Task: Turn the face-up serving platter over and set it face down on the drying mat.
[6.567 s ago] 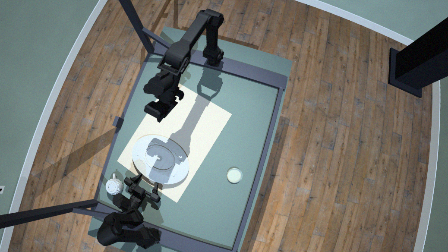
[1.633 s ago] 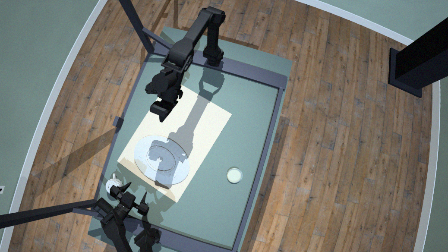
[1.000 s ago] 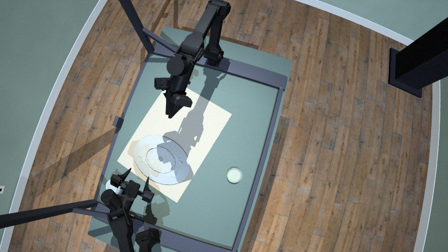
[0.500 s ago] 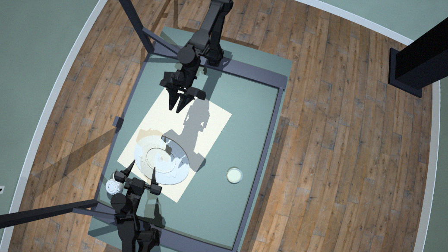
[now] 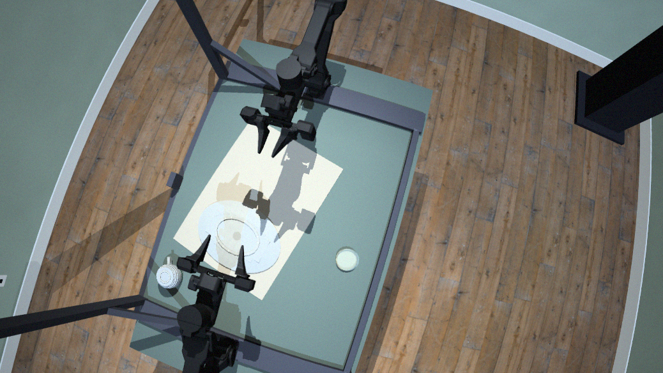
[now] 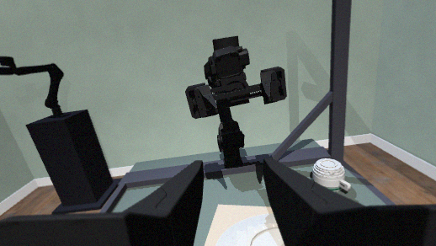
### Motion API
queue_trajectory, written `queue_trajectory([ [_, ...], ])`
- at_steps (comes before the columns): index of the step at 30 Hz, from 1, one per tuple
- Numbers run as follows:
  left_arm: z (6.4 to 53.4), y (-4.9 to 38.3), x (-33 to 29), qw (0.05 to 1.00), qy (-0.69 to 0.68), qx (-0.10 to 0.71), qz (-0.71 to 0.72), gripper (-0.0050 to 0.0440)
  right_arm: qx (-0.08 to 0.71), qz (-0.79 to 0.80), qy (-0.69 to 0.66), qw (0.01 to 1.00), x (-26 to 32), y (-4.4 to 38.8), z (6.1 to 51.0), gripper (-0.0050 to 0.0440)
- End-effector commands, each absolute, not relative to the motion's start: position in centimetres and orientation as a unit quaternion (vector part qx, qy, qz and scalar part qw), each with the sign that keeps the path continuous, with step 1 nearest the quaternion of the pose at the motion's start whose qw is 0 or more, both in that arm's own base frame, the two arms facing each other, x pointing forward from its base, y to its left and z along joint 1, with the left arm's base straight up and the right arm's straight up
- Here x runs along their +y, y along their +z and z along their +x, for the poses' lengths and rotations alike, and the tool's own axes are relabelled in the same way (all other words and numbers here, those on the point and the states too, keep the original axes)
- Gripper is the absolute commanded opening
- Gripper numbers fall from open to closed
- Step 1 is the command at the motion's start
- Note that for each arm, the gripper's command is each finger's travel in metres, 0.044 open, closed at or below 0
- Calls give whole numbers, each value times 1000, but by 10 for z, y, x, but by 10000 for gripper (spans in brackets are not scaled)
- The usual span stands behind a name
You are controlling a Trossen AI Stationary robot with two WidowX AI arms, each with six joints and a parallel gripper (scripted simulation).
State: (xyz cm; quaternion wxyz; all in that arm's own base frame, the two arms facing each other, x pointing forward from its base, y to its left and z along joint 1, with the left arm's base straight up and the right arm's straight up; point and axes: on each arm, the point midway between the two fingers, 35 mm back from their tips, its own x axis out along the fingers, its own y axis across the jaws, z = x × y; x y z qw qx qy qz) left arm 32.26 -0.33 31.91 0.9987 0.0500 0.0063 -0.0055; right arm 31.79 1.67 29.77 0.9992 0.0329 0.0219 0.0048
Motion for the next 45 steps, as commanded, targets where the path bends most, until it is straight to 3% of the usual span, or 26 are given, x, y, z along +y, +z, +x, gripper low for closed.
queue_trajectory([
  [1, 310, 333, 3, 999, 8, -47, -8, 160, -53, -7, 9, 999, 0, 343, 316, 400],
  [45, 313, 338, 1, 999, 1, -43, 0, 160, -39, -2, 1, 999, 1, 333, 312, 400],
])
